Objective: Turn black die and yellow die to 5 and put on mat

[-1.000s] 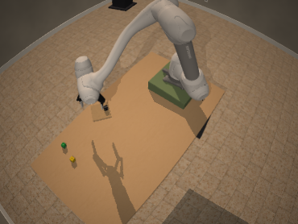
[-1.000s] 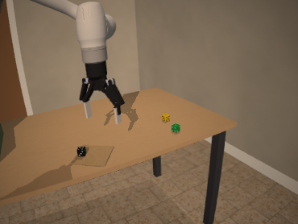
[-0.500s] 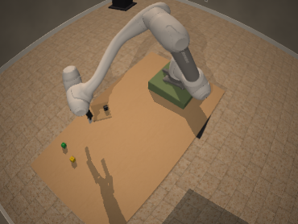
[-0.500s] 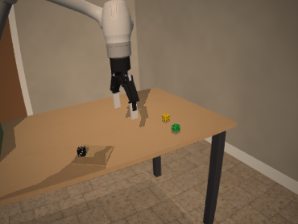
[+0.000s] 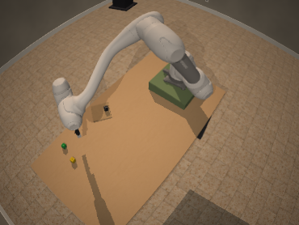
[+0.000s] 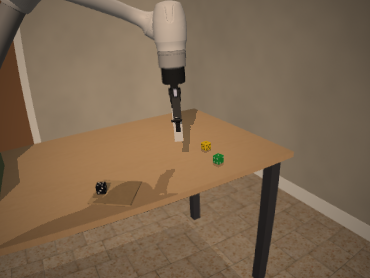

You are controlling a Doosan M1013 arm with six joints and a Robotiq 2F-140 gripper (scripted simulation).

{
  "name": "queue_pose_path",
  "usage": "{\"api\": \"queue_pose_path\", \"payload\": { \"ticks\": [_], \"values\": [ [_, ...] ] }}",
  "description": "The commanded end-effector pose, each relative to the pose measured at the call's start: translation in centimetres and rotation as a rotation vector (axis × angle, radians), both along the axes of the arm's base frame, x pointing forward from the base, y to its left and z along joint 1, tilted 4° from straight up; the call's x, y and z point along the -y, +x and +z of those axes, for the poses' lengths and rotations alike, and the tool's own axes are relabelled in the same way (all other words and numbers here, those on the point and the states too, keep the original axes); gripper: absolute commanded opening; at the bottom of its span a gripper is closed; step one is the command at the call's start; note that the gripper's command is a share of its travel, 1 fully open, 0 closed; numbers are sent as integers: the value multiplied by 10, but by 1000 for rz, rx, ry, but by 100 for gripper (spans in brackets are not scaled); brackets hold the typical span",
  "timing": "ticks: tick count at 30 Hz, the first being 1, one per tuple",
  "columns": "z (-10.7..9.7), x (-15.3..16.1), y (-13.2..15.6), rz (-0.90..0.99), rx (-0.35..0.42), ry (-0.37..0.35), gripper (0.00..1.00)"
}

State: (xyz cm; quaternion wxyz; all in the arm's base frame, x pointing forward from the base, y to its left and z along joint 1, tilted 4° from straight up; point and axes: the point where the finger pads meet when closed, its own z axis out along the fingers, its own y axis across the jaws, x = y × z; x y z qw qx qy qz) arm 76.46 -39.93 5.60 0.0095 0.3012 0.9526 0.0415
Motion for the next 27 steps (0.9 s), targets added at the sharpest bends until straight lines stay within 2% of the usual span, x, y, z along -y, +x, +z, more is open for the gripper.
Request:
{"api": "queue_pose_path", "payload": {
  "ticks": [1,4,6,8,21,24,27],
  "values": [
    [-2,-7,32,-171,-32,2,100],
    [-3,-10,51,-276,-40,5,100],
    [-3,-10,51,-276,-40,5,100],
    [-4,-15,72,-397,-49,9,100],
    [-10,-39,148,-846,-80,24,100],
    [-10,-39,148,-848,-80,24,100],
    [-12,-46,164,-946,-87,27,100]
  ]
}}
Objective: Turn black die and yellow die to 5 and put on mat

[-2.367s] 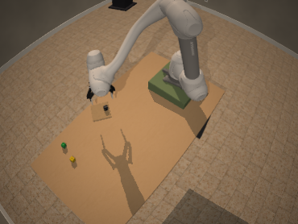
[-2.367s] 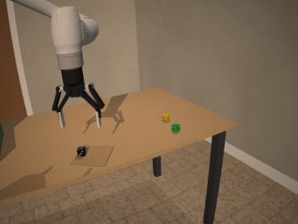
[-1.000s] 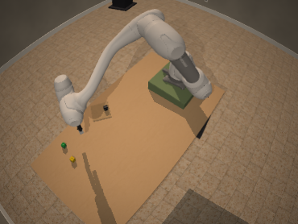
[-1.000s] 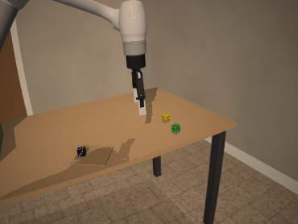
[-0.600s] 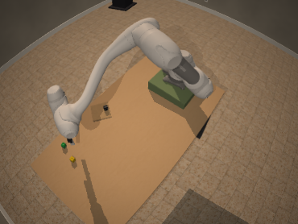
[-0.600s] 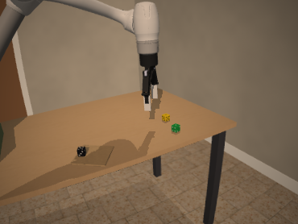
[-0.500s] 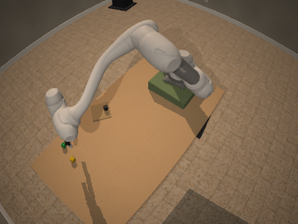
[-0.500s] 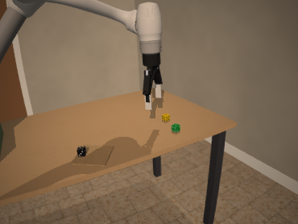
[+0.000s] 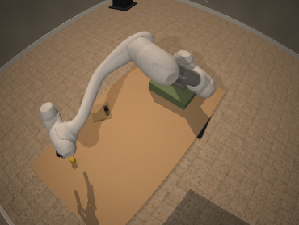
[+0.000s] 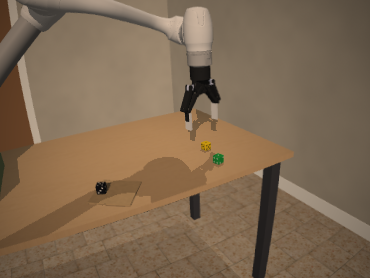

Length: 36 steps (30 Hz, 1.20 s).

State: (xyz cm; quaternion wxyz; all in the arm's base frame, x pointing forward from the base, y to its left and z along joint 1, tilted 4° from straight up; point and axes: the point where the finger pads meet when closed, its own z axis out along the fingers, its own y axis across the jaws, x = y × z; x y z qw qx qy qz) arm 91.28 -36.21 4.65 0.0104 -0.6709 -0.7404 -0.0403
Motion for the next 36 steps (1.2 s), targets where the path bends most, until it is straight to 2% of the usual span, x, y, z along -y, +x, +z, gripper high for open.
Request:
{"api": "queue_pose_path", "payload": {
  "ticks": [1,8,9,36],
  "values": [
    [-3,-11,19,-111,-24,-1,100],
    [-4,-14,27,-162,-28,0,100],
    [-4,-14,27,-162,-28,0,35],
    [-4,-14,27,-162,-28,0,35]
  ]
}}
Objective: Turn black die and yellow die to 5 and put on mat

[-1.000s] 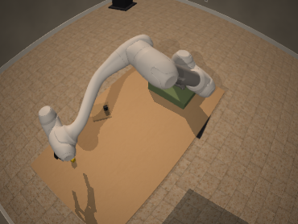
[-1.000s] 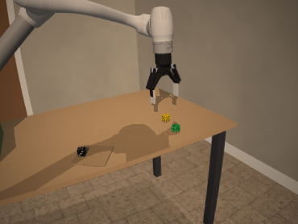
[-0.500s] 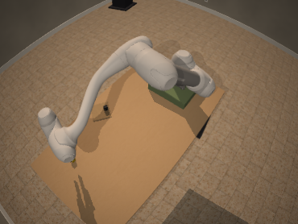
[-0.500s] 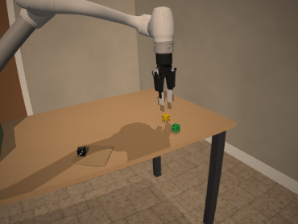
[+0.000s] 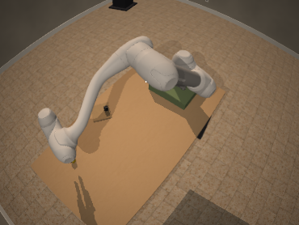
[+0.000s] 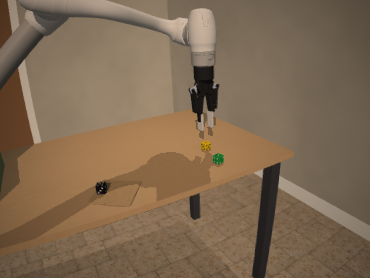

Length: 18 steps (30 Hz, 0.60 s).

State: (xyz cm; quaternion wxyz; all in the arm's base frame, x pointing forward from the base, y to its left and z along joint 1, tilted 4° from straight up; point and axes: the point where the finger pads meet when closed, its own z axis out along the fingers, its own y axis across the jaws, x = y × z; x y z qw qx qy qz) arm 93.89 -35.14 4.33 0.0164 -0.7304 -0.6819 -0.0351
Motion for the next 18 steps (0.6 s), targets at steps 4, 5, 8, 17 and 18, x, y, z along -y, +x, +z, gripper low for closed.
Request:
{"api": "queue_pose_path", "payload": {
  "ticks": [4,5,8,17,18],
  "values": [
    [-1,-4,1,4,-6,-3,35],
    [-1,-4,1,4,-6,-3,35],
    [-1,-4,1,4,-6,-3,35],
    [-2,-4,1,4,-6,-3,35],
    [-3,-4,1,4,-6,-3,35]
  ]
}}
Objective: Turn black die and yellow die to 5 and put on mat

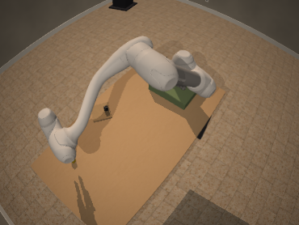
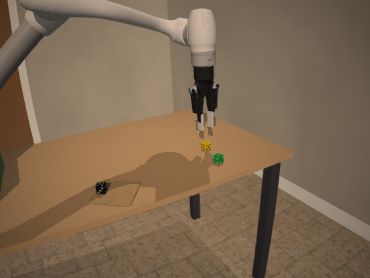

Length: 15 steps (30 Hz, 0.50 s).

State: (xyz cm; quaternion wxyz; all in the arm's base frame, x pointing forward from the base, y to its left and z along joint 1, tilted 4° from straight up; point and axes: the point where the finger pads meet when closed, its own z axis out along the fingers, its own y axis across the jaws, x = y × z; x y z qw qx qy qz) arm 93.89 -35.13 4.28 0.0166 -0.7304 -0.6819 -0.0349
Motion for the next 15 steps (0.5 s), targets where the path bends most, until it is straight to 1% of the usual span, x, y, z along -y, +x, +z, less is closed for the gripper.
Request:
{"api": "queue_pose_path", "payload": {
  "ticks": [1,10,15],
  "values": [
    [-3,-4,1,4,-6,-3,35],
    [-9,-4,1,4,-6,-3,35],
    [-16,-5,2,4,-6,-3,35]
  ]
}}
